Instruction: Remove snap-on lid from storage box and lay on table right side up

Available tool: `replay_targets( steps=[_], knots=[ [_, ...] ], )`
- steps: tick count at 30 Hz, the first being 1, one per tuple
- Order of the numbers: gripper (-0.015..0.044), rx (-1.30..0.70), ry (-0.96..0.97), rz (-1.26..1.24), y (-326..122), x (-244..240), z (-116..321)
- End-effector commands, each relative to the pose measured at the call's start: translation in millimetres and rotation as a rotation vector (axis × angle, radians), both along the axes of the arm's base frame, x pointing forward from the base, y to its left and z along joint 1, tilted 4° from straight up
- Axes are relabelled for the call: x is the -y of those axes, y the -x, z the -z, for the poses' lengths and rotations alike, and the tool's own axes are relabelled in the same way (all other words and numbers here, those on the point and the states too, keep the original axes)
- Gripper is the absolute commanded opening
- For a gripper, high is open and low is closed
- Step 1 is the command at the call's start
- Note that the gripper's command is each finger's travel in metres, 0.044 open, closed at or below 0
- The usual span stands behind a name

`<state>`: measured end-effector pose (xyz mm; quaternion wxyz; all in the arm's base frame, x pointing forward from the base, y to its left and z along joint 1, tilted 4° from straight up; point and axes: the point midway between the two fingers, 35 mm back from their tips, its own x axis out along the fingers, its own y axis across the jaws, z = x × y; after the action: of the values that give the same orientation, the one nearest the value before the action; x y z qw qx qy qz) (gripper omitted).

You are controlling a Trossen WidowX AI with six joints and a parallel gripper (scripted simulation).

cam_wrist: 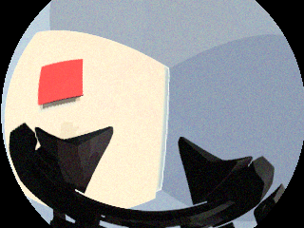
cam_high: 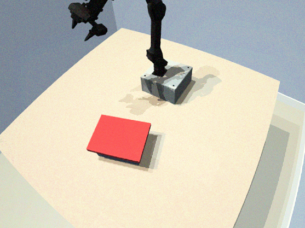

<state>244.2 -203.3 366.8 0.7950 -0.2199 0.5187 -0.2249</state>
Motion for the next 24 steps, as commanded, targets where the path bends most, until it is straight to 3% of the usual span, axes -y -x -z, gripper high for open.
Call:
replay_targets(
  steps=[1,7,24],
  knots=[
    [0.0374,0.008,-0.006,0.003,-1,-1,1],
    [0.0235,0.247,-0.216,0.121,-34,-23,44],
    [0.0235,0.635,-0.921,0.501,-70,-115,175]
  ],
)
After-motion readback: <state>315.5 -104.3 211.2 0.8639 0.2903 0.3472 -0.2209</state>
